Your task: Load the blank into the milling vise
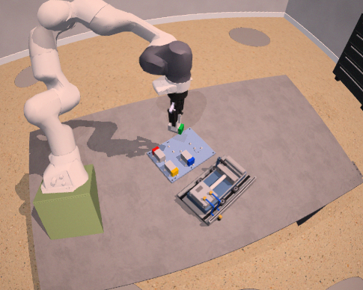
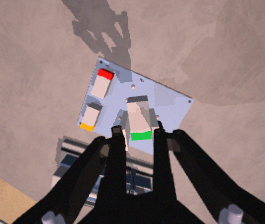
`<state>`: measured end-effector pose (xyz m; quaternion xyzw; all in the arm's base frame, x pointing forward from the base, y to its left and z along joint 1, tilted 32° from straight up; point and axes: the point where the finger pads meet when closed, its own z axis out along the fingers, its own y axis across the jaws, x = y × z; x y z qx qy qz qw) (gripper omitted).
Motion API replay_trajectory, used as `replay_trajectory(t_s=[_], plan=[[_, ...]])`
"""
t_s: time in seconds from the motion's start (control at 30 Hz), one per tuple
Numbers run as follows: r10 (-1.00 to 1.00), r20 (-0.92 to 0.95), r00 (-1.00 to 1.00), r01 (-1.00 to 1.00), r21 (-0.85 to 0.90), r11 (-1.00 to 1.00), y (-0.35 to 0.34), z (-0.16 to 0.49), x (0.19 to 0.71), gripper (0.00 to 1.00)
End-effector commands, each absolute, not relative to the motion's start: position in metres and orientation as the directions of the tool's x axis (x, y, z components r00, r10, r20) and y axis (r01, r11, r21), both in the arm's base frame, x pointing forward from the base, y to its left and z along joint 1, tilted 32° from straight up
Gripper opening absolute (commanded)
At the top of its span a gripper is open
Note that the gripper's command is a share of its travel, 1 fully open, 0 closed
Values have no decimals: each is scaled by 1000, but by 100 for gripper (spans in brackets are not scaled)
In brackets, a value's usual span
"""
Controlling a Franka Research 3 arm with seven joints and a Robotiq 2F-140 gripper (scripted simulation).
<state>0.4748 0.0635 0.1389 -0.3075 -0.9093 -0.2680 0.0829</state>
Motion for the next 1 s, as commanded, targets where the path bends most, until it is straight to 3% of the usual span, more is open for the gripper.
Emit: replay_trajectory(t_s=[0.0,0.33,0.47,0.97], plan=[[608,372,-702,712,381,590,61,140,476,0],[602,369,-708,706,387,593,62,139,475,0],[702,430,-567,824,308,477,61,140,476,0],[727,447,-522,853,283,438,61,139,476,0]])
